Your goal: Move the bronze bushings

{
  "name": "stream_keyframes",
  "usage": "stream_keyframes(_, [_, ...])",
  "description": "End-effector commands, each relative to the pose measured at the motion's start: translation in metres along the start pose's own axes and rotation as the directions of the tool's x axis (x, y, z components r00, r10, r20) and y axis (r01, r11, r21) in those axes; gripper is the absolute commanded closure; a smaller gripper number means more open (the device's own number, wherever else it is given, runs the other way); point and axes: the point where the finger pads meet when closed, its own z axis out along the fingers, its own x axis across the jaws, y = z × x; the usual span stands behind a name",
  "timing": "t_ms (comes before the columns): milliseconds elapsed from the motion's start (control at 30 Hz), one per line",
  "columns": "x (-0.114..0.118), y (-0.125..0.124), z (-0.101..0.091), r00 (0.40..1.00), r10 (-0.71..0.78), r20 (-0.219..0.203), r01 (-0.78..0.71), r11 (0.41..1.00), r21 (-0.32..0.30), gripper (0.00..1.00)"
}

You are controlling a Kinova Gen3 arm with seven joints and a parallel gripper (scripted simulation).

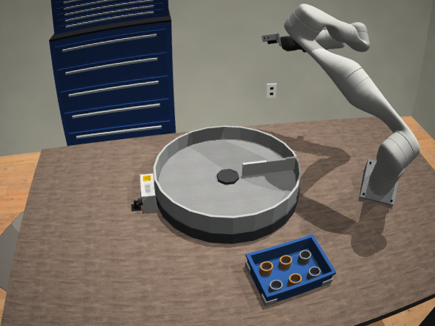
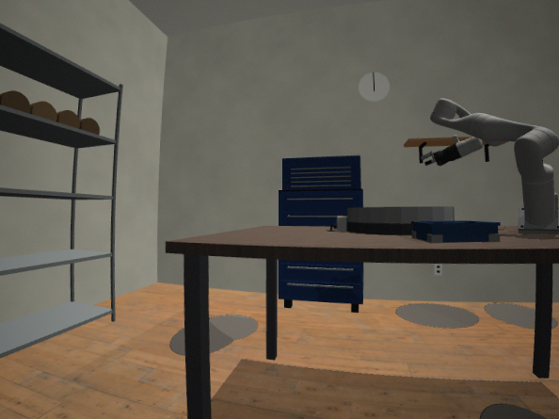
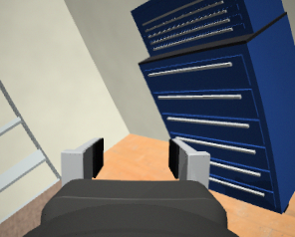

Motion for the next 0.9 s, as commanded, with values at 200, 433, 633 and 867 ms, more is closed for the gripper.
stream_keyframes(200, [-0.001,-0.001,0.0,1.0,-0.002,0.0,0.002,1.0,0.002,0.0])
stream_keyframes(433, [-0.001,-0.001,0.0,1.0,-0.002,0.0,0.002,1.0,0.002,0.0])
stream_keyframes(633, [-0.001,0.0,0.0,1.0,0.003,0.0,-0.003,1.0,-0.004,0.0])
stream_keyframes(867, [-0.014,0.016,0.011,0.999,0.034,-0.009,-0.035,0.997,-0.072,0.0])
